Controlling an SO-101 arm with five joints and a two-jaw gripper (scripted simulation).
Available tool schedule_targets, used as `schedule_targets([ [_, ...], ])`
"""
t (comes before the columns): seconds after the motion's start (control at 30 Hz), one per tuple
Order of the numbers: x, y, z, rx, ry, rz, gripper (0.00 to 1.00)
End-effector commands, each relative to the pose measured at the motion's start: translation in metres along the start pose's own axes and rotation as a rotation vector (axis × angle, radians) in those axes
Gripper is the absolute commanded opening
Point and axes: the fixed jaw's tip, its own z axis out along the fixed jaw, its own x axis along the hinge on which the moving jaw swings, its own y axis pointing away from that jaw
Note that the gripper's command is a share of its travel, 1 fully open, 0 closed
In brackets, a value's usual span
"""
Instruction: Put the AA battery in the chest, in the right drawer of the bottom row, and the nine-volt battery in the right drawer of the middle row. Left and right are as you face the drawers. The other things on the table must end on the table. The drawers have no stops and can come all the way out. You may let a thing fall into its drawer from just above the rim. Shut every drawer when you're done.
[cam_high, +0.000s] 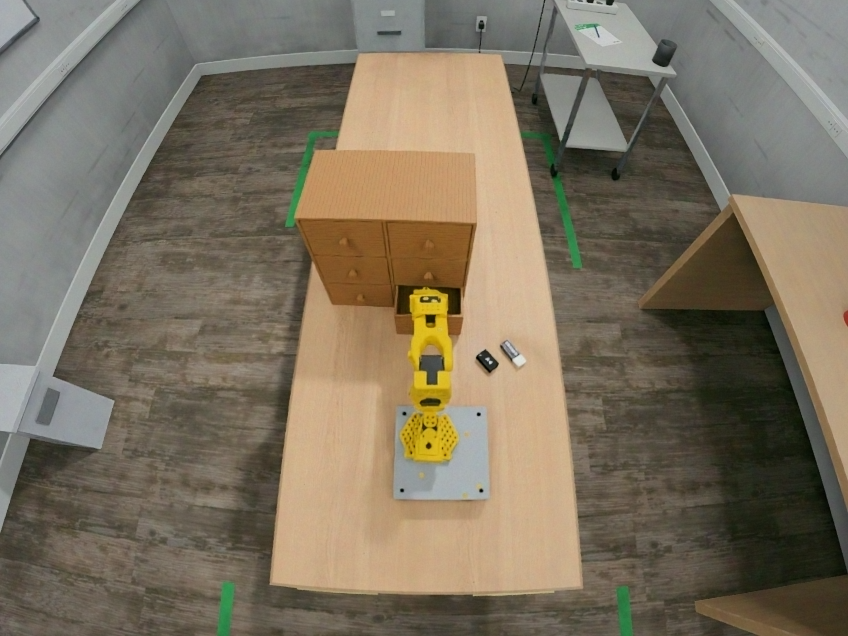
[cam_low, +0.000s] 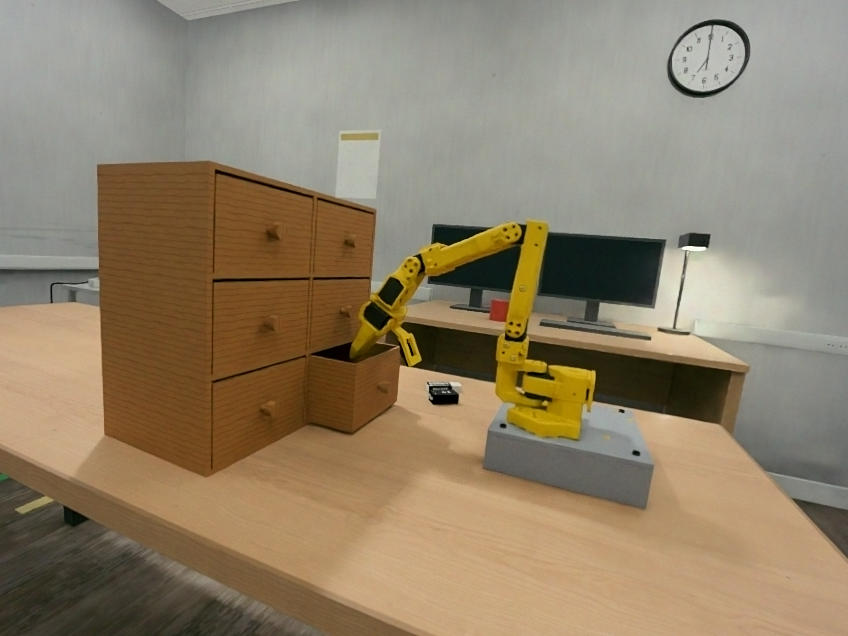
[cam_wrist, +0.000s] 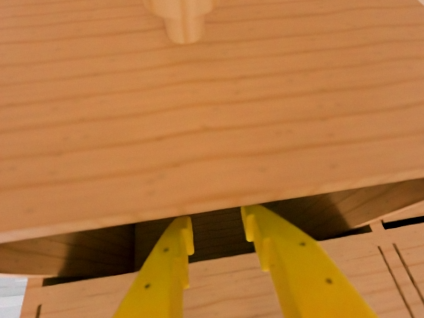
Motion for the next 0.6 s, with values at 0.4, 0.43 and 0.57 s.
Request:
schedule_targets([
  [0.4, -0.0053, 0.0005, 0.0026, 0.000, -0.018, -0.001, 0.19],
  [0.43, -0.0053, 0.0005, 0.0026, 0.000, -0.018, -0.001, 0.19],
  [0.57, -0.0053, 0.0005, 0.0026, 0.000, -0.018, -0.001, 0.22],
])
